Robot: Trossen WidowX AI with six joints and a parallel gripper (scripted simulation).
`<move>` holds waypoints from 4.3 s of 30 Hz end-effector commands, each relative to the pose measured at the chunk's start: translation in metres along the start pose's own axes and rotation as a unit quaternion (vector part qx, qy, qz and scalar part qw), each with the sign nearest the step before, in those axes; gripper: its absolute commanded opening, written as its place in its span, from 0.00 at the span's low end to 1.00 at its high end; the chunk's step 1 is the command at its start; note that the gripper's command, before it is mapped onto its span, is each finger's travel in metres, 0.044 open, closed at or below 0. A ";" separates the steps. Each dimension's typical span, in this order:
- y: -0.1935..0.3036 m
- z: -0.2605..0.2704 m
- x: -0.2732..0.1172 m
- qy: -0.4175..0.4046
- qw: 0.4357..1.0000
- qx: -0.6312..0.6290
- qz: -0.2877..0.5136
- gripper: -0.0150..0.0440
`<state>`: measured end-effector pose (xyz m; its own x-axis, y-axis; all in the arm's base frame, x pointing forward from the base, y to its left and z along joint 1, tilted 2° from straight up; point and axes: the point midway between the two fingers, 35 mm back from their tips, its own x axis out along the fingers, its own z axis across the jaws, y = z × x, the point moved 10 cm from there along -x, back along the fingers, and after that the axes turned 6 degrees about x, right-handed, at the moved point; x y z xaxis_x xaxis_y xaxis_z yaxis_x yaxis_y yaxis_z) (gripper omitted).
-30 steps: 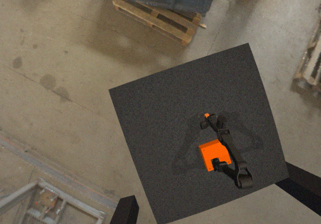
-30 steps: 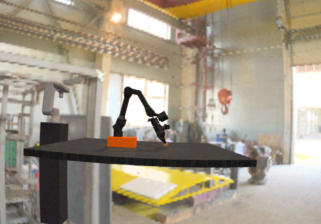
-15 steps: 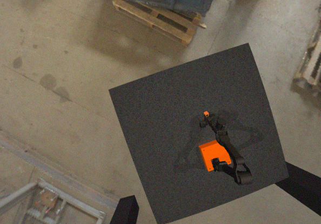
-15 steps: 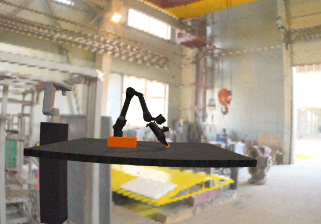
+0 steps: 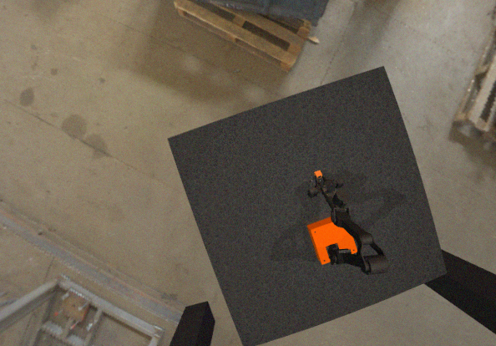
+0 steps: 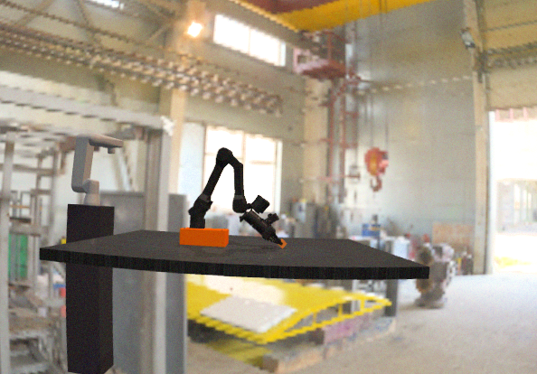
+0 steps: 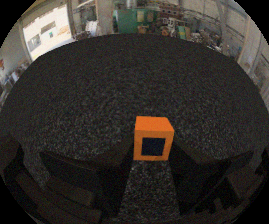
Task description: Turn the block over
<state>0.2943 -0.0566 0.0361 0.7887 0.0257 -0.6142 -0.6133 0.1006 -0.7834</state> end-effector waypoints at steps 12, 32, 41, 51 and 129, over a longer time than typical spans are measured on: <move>0.025 0.001 -0.011 -0.012 0.997 0.002 -0.075 0.25; 0.026 0.001 -0.012 -0.013 0.996 0.002 -0.087 0.43; 0.026 0.001 -0.012 -0.013 0.996 0.002 -0.087 0.83; 0.026 0.001 -0.012 -0.013 0.996 0.002 -0.087 1.00; -0.142 0.015 -0.023 0.036 0.921 0.002 0.387 1.00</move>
<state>0.3424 -0.0590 0.1537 0.2584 0.0359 -0.9654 -0.9627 0.0923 -0.2542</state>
